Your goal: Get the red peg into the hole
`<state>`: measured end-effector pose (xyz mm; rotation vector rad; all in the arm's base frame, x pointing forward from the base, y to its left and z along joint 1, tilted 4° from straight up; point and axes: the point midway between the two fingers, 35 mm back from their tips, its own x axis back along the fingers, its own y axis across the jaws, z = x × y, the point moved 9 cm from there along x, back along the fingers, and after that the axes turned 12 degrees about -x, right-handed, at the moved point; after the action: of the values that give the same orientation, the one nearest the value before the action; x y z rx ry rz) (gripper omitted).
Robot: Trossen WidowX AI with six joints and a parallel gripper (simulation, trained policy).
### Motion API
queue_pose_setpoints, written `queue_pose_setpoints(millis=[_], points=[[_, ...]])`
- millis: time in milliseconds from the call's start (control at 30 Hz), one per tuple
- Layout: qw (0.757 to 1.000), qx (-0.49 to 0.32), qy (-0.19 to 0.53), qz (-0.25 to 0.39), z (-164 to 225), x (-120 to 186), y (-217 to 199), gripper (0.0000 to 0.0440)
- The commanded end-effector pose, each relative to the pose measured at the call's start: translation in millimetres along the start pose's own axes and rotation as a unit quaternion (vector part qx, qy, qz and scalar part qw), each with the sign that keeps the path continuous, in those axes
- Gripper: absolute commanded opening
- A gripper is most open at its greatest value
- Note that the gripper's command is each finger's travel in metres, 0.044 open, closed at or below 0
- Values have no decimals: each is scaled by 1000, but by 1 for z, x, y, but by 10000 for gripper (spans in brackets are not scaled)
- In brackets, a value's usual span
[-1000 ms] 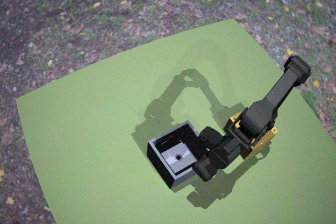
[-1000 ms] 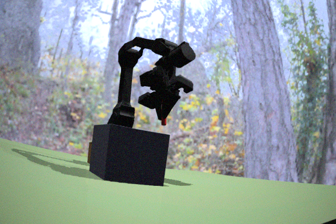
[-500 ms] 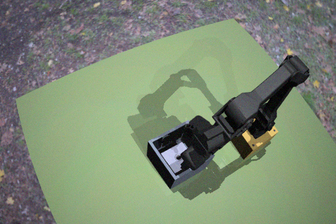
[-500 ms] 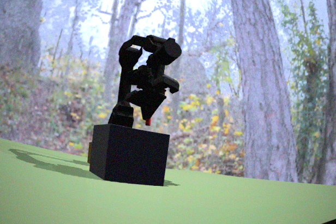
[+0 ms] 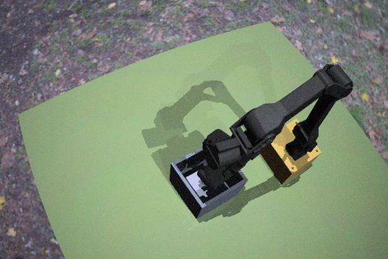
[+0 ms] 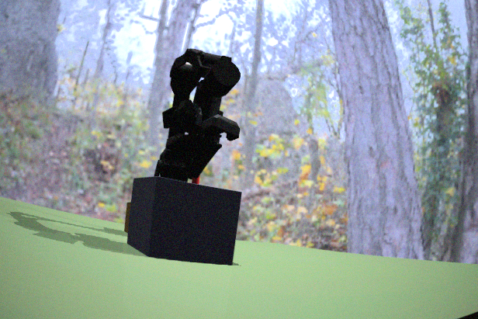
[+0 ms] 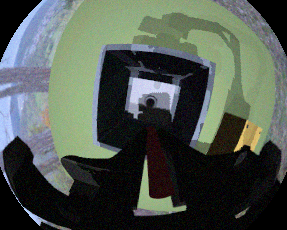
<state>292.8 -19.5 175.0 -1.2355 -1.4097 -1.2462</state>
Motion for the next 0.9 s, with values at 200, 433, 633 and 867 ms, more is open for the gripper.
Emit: queue_pose_setpoints(millis=[200, 433, 633, 867], points=[[1000, -3, 20, 11, -11, -28, 2, 0], [1000, -1, 24, 10, -20, -42, 6, 0], [999, 3, 29, 13, -24, -55, 6, 0], [999, 15, 30, 19, -26, -71, 7, 0]])
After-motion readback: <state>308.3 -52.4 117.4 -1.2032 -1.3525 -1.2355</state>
